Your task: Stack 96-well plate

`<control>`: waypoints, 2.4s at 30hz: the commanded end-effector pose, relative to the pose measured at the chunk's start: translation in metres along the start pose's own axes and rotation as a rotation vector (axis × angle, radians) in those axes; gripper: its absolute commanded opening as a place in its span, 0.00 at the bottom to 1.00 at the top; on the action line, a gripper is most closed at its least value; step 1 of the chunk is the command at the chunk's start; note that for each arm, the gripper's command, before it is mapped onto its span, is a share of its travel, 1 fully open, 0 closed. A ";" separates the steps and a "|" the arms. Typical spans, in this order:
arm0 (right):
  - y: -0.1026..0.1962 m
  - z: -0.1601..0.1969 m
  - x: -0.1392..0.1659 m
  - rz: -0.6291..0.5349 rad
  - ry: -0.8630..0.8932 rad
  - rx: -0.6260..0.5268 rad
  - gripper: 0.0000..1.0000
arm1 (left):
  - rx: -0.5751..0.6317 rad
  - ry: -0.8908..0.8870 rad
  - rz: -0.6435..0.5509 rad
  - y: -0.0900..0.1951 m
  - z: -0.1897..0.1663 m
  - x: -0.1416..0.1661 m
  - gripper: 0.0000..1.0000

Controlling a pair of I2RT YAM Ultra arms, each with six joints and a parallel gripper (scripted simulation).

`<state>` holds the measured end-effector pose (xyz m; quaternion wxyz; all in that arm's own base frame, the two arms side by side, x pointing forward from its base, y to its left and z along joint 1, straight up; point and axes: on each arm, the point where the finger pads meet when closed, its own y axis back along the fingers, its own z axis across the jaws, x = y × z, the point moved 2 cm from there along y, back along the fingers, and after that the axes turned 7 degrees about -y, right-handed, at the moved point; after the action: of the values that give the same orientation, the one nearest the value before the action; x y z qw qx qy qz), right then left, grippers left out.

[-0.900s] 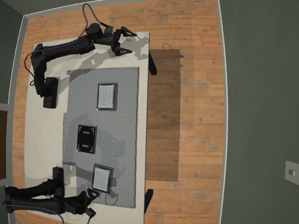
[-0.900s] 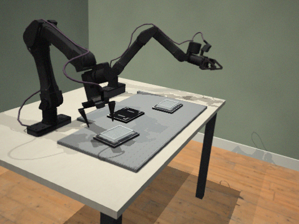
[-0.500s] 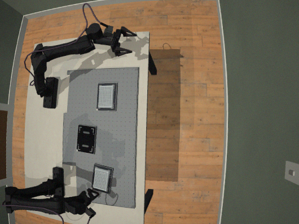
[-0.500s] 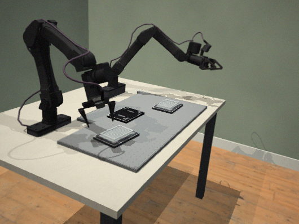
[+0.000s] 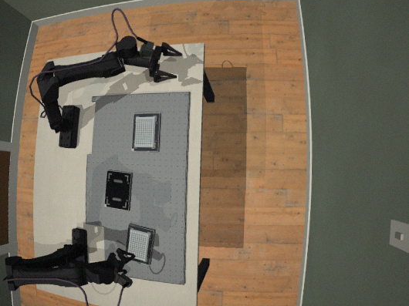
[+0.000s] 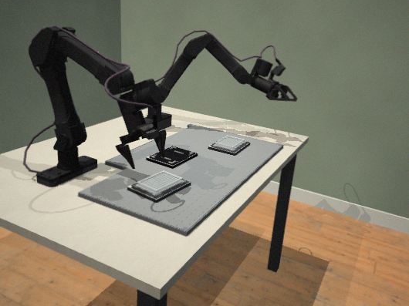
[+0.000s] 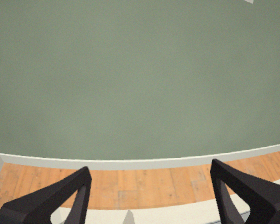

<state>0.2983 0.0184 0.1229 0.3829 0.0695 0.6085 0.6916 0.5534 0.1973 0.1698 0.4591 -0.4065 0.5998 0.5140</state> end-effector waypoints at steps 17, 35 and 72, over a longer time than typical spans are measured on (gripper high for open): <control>0.096 0.132 0.109 -0.159 0.823 -0.530 1.00 | -0.063 0.024 0.572 0.092 -0.132 0.080 1.00; 0.195 0.154 0.213 -0.260 1.267 -0.957 1.00 | -0.062 0.011 0.933 0.150 -0.241 0.136 1.00; 0.196 0.154 0.215 -0.247 1.266 -0.955 1.00 | 0.418 -0.577 1.055 0.131 -0.239 0.140 1.00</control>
<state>0.1485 0.2797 0.2544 0.0239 -0.5689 0.3558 0.7410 0.3624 -0.0229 0.0793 0.3169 0.1098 0.6721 0.6601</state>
